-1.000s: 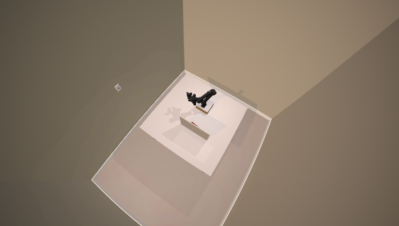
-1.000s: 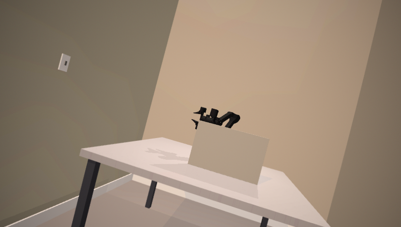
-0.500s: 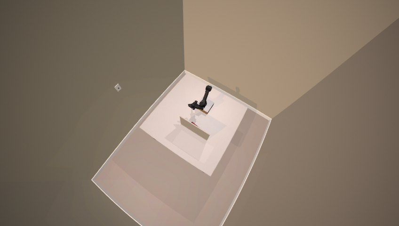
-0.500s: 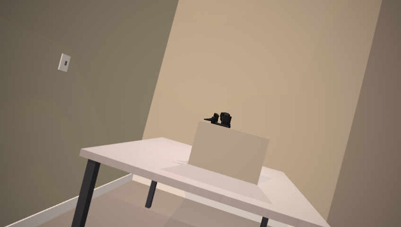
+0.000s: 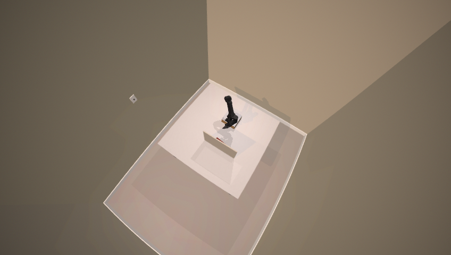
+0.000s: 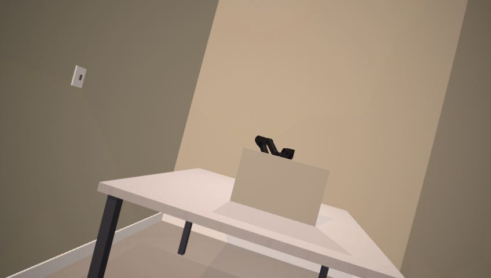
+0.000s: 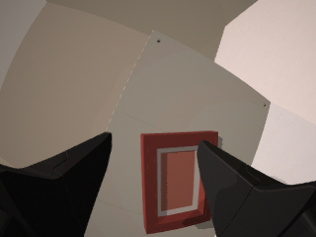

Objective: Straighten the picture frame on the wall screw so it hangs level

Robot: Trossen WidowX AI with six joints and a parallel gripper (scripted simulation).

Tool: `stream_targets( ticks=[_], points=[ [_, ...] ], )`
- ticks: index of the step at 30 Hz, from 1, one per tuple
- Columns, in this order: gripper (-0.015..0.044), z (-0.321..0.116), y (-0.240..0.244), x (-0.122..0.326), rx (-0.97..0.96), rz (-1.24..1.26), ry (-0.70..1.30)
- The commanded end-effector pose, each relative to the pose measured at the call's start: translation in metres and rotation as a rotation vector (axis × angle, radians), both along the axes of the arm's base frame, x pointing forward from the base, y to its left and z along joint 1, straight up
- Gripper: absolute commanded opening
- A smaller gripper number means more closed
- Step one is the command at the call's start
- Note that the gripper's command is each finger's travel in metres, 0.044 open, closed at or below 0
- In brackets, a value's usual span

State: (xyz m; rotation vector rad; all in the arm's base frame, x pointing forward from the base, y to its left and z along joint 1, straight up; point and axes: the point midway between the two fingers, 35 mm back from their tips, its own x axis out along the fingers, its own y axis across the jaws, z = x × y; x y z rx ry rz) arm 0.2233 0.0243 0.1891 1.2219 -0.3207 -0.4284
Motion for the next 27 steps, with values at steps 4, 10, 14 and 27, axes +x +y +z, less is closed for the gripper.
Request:
stream_targets(
  ticks=[4, 10, 14, 27],
  points=[
    [0.026, -0.012, 0.061, -0.022, -0.065, 0.325, 0.024],
    [0.026, -0.015, 0.074, -0.029, -0.08, 0.4, 0.027],
    [0.026, -0.015, 0.074, -0.029, -0.08, 0.4, 0.027],
    [0.026, -0.015, 0.074, -0.029, -0.08, 0.4, 0.027]
  ],
)
